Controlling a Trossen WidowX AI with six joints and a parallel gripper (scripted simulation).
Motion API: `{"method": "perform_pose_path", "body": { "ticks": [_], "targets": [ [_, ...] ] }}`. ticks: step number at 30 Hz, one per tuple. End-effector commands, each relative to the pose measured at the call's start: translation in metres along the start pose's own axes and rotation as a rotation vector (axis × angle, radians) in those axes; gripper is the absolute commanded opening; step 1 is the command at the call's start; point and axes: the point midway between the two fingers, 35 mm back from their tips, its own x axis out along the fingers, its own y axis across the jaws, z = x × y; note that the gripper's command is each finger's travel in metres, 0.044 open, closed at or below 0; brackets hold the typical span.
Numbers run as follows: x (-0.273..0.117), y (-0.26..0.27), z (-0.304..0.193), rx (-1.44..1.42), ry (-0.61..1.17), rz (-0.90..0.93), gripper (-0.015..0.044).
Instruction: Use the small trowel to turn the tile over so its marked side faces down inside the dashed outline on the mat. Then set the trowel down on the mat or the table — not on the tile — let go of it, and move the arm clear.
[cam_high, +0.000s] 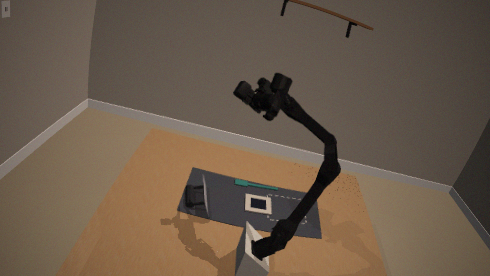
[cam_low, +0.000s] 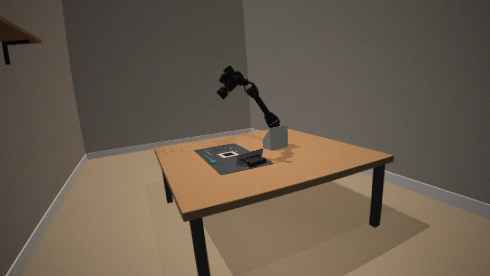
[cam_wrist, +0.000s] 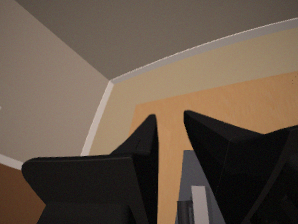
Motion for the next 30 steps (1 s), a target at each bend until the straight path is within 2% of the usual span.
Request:
{"method": "perform_pose_path", "body": {
  "ticks": [1, 15, 30],
  "targets": [
    [0.024, 0.019, -0.048, -0.013, 0.141, -0.004, 0.01],
    [0.067, 0.046, -0.22, -0.074, 0.59, -0.135, 0.01],
    [0.056, 0.026, -0.383, -0.163, 0.979, -0.437, 0.01]
  ]
}}
